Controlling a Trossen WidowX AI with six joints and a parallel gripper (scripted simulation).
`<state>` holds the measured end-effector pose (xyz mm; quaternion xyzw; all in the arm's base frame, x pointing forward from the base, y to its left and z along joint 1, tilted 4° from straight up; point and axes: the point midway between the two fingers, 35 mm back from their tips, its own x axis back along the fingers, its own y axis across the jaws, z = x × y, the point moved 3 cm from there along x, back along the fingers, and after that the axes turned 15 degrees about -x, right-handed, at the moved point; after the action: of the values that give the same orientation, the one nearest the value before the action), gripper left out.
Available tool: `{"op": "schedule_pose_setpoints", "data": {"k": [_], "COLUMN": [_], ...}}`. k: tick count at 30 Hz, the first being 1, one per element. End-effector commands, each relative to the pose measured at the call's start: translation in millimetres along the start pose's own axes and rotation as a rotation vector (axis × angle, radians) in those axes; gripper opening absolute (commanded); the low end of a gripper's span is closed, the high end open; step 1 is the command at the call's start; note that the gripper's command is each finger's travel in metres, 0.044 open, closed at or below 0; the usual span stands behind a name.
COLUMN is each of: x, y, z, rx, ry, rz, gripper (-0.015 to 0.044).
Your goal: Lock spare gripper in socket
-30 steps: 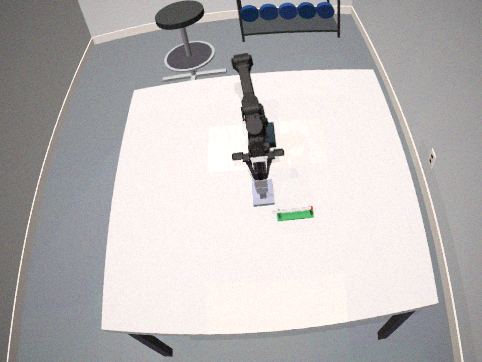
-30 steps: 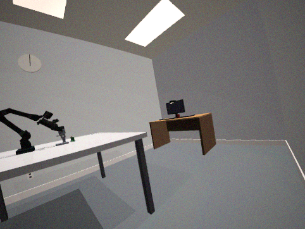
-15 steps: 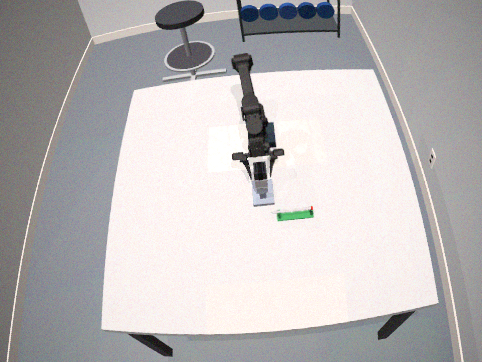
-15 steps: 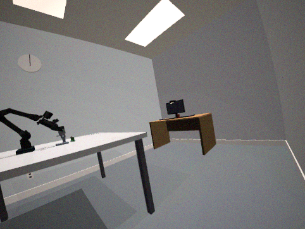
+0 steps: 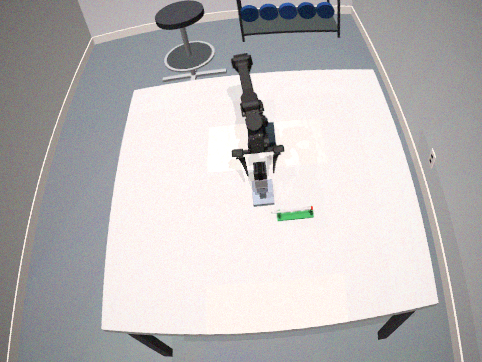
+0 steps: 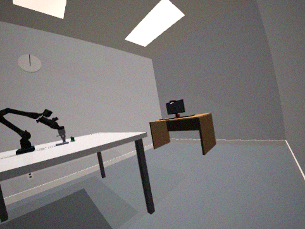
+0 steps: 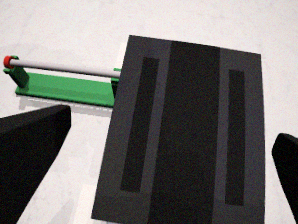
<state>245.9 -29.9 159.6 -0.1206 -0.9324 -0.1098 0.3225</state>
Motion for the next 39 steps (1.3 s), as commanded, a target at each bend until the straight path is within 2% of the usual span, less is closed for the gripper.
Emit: {"op": "schedule_pose_setpoints", "data": {"k": [1, 39], "x": [6, 62], "y": [1, 21], "z": [-5, -65], "rx": [-0.001, 0.025], "ry": [0.001, -0.003], "rz": [0.002, -0.035], "gripper": [0.044, 0.044]}}
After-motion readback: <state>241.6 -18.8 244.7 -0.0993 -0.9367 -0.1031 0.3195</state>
